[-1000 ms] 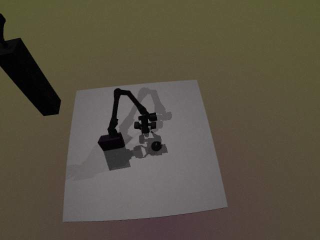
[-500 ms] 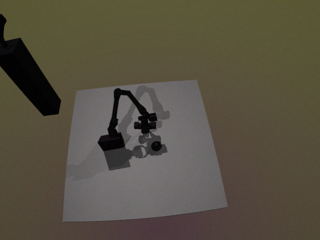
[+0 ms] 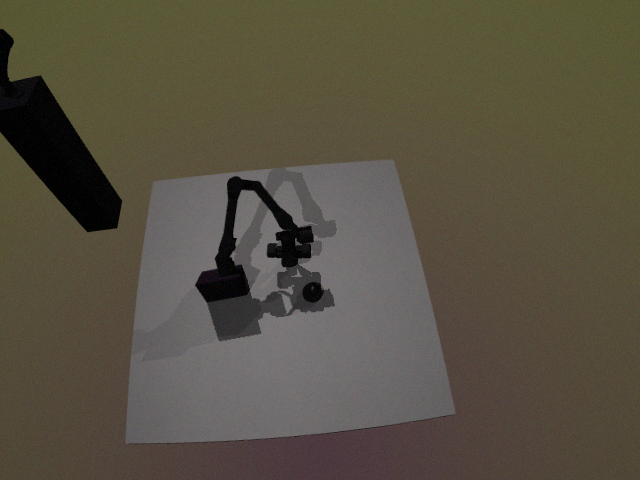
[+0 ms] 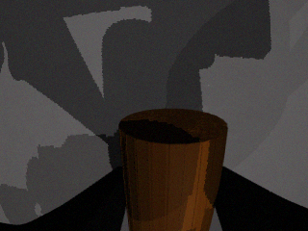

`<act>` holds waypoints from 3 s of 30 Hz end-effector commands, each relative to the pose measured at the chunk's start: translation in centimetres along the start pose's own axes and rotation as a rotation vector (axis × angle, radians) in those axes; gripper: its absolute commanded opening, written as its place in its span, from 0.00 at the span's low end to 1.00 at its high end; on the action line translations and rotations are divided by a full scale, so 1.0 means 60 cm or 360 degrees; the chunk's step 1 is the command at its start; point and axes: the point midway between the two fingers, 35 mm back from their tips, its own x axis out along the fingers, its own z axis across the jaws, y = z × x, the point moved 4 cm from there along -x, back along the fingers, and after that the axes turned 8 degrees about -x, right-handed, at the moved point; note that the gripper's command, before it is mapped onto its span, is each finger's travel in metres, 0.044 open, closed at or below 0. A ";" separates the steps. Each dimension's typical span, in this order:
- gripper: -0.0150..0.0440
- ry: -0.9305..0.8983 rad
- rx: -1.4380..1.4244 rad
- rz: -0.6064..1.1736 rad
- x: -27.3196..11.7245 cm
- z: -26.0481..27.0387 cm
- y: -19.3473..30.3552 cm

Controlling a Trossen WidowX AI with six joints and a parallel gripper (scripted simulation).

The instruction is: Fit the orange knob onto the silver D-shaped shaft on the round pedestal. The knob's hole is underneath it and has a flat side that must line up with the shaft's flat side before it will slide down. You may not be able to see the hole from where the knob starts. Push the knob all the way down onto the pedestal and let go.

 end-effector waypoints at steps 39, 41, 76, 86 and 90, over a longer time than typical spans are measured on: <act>0.56 -0.0026 -0.1639 -0.0010 -0.019 0.006 0.000; 0.56 -0.0025 -0.1676 -0.0011 -0.019 0.006 0.000; 0.56 -0.0020 -0.3148 -0.0024 -0.019 0.006 0.000; 0.56 -0.0019 -0.3426 -0.0026 -0.019 0.006 0.000; 0.56 -0.0017 -0.3648 -0.0028 -0.019 0.006 0.000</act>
